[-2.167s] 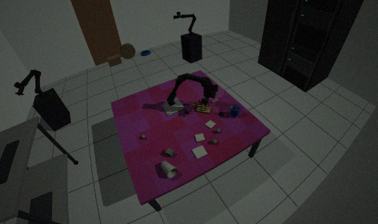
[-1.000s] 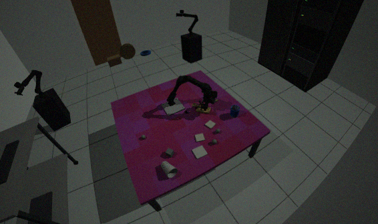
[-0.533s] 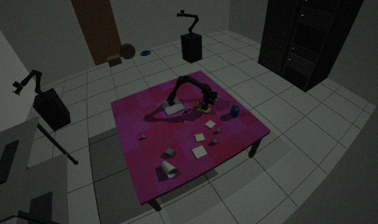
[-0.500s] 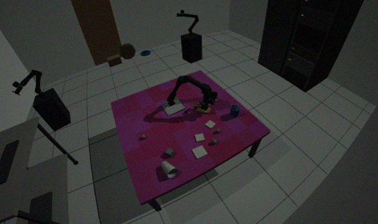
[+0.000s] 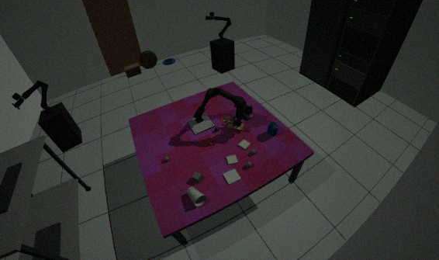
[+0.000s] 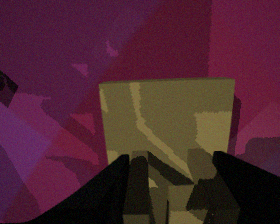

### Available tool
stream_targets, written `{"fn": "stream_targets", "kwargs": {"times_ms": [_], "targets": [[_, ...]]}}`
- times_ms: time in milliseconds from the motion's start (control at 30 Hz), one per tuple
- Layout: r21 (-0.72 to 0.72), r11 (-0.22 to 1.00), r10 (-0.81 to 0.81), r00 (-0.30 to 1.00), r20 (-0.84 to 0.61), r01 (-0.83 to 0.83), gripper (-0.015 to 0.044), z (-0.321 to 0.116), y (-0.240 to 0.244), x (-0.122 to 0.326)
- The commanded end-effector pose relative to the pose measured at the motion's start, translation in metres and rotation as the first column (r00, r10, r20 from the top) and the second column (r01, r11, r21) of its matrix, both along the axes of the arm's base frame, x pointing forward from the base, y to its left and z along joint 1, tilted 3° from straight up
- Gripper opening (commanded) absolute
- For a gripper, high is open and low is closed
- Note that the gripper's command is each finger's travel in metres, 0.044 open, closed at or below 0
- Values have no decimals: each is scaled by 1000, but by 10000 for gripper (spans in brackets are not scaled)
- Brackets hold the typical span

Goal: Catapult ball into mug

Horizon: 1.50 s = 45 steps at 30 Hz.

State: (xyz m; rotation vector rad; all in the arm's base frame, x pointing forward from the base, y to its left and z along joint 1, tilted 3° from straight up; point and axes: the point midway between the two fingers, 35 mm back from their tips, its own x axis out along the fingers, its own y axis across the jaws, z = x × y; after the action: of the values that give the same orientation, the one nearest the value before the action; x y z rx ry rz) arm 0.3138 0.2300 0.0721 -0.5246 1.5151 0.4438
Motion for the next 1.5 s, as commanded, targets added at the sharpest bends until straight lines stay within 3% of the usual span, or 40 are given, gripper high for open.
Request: {"fn": "stream_targets", "kwargs": {"times_ms": [0, 1367, 1467], "targets": [[24, 1000, -2, 1000, 31, 2, 0, 34, 4, 2], [19, 1000, -2, 1000, 25, 2, 0, -14, 3, 5], [19, 1000, -2, 1000, 25, 2, 79, -14, 3, 5]]}}
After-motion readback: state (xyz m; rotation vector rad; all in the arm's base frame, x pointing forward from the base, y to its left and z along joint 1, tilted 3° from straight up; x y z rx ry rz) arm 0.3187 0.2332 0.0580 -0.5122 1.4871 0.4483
